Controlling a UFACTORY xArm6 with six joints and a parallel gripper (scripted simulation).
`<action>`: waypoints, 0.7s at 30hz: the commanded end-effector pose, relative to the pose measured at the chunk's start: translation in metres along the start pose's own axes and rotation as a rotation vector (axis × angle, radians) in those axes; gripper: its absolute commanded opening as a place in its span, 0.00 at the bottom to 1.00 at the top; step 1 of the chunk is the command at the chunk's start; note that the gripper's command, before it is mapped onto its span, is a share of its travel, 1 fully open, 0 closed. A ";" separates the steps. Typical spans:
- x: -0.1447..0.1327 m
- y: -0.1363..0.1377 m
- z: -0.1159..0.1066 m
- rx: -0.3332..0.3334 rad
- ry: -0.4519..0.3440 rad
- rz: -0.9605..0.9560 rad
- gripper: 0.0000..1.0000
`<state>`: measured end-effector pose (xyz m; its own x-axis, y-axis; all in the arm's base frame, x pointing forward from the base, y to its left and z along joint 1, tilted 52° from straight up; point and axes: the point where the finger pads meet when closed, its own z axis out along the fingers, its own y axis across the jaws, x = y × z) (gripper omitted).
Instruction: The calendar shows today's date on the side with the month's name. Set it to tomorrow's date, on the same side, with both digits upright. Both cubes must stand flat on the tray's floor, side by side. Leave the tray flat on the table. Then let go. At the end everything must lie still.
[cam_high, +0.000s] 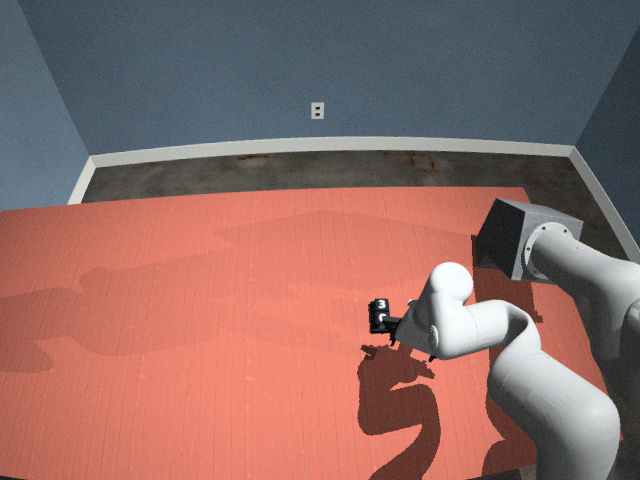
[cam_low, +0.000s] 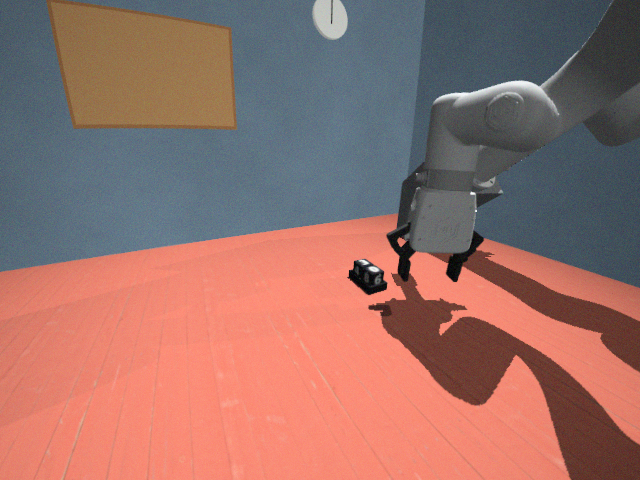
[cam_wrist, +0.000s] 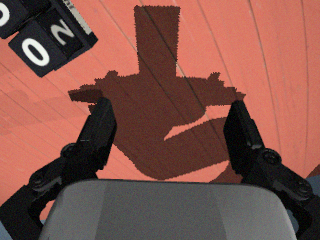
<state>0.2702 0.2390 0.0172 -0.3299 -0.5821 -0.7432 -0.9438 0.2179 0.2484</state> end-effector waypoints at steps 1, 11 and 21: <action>0.000 0.000 -0.010 0.000 0.000 0.000 1.00; 0.017 0.007 -0.016 0.000 0.000 0.000 1.00; 0.038 0.015 -0.022 0.000 0.000 0.000 1.00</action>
<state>0.2506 0.2123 0.0116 -0.3296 -0.5822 -0.7433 -0.9440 0.2163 0.2491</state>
